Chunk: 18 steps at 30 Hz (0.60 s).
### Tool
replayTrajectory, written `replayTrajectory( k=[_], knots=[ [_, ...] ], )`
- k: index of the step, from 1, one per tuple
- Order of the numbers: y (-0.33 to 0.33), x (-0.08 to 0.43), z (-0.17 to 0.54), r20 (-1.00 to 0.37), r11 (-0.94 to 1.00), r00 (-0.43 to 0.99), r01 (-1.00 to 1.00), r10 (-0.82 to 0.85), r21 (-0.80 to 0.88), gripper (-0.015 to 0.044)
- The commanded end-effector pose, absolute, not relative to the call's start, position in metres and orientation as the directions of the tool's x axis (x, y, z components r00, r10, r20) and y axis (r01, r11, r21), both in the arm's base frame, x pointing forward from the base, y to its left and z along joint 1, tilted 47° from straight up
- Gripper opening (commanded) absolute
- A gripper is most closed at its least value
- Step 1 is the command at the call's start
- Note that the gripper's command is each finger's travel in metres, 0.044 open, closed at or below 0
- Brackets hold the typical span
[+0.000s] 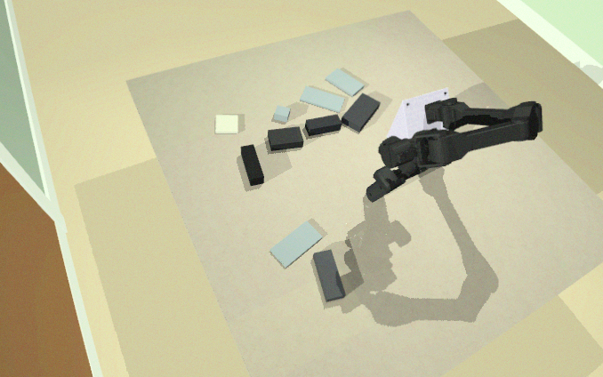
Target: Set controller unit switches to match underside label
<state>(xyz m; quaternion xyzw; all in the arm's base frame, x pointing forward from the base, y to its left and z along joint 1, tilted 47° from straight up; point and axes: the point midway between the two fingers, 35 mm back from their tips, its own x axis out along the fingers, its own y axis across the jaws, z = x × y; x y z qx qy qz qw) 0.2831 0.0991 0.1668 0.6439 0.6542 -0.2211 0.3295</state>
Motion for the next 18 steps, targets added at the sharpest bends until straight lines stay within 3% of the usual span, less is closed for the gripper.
replayTrajectory(
  k=[1, 18],
  knots=[
    [0.105, 0.282, 0.168, -0.706, 0.078, 0.037, 0.988, 0.707, 0.131, 0.0338],
    [0.117, 0.28, 0.174, -0.687, 0.078, 0.034, 0.988, 0.726, 0.131, 0.0338]
  ],
)
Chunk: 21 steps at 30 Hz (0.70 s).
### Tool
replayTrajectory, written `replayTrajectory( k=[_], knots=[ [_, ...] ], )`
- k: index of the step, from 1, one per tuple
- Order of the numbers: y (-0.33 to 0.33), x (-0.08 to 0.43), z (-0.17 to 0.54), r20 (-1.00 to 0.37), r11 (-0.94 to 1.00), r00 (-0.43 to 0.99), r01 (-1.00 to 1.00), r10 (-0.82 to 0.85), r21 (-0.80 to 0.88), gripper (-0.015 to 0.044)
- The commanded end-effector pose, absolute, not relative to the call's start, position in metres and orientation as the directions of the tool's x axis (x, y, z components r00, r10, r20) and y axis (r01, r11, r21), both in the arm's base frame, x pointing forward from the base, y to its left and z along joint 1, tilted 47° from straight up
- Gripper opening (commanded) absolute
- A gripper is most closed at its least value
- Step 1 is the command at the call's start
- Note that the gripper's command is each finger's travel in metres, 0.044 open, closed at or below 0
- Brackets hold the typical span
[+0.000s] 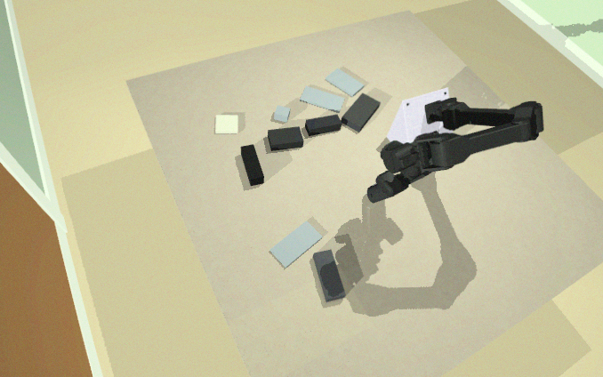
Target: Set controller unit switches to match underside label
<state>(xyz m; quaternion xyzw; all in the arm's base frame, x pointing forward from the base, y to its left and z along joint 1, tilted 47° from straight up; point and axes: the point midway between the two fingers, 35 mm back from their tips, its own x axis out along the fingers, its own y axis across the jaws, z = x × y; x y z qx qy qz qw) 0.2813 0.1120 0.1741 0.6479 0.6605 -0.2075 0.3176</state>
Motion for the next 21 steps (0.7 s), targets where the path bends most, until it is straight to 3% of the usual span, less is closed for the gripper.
replayTrajectory(
  k=[1, 21],
  knots=[
    [0.117, 0.28, 0.175, -0.687, 0.078, 0.034, 0.988, 0.726, 0.131, 0.0338],
    [0.132, 0.278, 0.181, -0.686, 0.078, 0.034, 0.988, 0.727, 0.132, 0.0338]
  ],
)
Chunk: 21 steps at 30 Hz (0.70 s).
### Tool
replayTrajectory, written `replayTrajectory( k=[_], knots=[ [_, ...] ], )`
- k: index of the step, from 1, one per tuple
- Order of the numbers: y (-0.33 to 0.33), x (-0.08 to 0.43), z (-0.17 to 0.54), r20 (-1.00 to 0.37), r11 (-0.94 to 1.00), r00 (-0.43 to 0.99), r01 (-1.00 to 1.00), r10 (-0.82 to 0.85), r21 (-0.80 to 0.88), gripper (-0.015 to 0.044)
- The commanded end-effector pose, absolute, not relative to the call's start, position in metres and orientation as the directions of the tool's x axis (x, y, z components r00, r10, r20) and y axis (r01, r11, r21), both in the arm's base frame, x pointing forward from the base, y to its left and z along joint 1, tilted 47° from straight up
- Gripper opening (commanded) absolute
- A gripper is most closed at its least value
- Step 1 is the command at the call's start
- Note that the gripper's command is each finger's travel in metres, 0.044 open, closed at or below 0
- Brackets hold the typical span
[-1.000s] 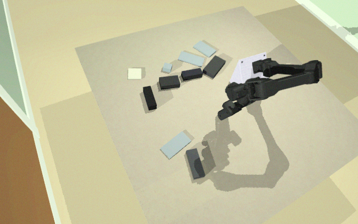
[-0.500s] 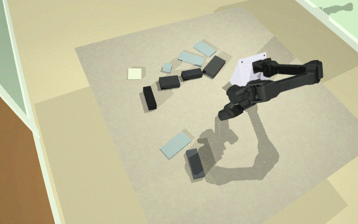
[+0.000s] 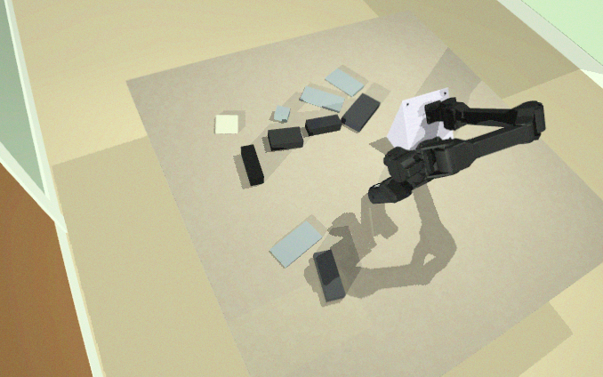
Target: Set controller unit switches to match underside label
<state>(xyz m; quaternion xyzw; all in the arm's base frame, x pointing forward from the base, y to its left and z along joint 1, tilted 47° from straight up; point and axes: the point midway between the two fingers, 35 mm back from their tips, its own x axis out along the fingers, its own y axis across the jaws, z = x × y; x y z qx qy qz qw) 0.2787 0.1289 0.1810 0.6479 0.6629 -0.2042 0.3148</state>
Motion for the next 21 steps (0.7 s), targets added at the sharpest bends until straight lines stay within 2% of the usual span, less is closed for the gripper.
replayTrajectory(
  k=[1, 21],
  knots=[
    [0.133, 0.278, 0.181, -0.686, 0.078, 0.034, 0.988, 0.727, 0.132, 0.0338],
    [0.148, 0.276, 0.185, -0.685, 0.078, 0.034, 0.988, 0.727, 0.132, 0.0338]
  ],
)
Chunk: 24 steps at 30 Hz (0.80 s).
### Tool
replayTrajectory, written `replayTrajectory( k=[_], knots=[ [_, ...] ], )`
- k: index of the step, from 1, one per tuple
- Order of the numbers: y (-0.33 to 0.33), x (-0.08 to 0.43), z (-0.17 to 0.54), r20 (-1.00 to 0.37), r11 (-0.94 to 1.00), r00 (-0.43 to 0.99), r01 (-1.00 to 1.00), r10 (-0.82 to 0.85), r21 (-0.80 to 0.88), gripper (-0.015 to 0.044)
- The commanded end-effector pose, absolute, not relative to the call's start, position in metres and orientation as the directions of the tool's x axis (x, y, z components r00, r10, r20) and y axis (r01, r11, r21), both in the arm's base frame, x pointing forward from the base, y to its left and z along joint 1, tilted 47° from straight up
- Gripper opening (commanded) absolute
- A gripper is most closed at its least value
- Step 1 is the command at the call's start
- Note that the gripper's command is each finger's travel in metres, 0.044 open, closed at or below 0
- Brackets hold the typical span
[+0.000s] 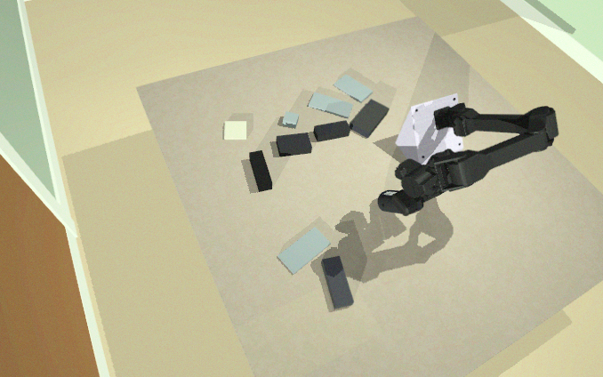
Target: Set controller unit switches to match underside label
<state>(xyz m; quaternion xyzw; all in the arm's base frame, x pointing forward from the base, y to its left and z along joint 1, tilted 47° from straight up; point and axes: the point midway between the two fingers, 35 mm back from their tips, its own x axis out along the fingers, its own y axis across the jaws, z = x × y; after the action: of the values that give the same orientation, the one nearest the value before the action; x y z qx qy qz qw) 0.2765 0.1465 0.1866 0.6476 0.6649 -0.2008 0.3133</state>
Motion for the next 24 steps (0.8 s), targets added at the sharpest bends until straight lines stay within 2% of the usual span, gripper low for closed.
replayTrajectory(
  k=[1, 24],
  knots=[
    [0.149, 0.276, 0.185, -0.685, 0.078, 0.034, 0.988, 0.728, 0.132, 0.0338],
    [0.167, 0.275, 0.187, -0.684, 0.078, 0.035, 0.988, 0.728, 0.133, 0.0338]
  ],
)
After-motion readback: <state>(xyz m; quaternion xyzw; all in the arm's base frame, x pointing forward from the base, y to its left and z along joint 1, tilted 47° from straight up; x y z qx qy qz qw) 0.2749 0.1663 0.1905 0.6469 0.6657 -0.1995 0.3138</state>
